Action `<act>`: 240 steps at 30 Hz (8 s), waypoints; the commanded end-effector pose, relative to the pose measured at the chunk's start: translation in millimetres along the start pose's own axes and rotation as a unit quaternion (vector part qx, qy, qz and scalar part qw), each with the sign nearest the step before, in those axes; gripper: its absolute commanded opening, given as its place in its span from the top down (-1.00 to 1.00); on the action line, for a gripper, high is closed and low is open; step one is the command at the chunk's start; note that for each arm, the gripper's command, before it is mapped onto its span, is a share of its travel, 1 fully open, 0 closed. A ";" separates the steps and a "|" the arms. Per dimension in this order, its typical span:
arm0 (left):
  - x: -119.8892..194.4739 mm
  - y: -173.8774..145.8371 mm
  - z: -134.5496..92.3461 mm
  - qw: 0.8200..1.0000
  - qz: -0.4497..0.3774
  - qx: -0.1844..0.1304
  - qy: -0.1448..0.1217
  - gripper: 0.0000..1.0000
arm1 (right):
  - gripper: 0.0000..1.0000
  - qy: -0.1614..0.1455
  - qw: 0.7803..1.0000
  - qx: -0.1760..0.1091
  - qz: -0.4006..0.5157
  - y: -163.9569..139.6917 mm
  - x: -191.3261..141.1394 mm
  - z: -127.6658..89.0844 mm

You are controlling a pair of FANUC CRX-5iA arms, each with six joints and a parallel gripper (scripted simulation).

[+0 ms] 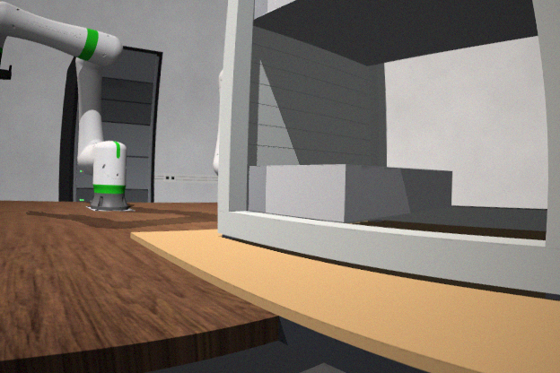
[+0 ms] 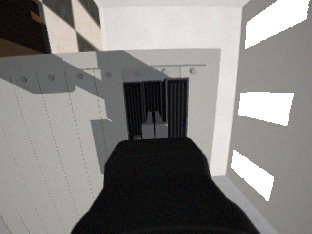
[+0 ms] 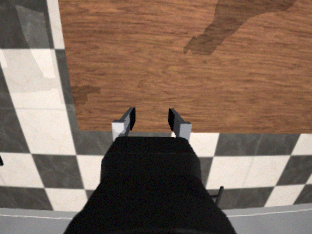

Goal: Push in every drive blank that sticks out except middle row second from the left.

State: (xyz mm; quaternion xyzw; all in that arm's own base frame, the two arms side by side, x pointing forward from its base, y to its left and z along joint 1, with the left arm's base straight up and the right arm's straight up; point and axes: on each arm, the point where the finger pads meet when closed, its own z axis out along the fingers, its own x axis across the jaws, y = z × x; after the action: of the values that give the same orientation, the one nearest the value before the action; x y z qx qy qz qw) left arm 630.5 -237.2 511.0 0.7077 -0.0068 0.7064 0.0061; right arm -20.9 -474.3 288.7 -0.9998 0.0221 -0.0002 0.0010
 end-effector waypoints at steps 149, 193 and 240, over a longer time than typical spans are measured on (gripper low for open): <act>29.7 -0.1 -39.2 1.000 -0.001 0.000 0.001 1.00 | -1.00 0.000 1.000 -0.001 0.000 0.3 -0.2 -0.9; 29.9 -0.2 -19.3 1.000 -0.001 0.000 0.001 1.00 | -1.00 0.000 1.000 -0.001 0.000 0.3 -0.2 -0.9; 29.9 -0.2 -6.0 1.000 -0.001 0.000 0.001 1.00 | -1.00 0.000 1.000 -0.001 0.000 0.3 -0.2 -0.9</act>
State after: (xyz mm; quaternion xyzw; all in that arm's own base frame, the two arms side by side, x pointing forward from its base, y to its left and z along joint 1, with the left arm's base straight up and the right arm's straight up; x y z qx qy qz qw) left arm 624.5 -237.0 539.5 0.7077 -0.0068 0.7064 0.0060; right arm -20.9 -474.3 288.7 -0.9998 0.0221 -0.0002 0.0010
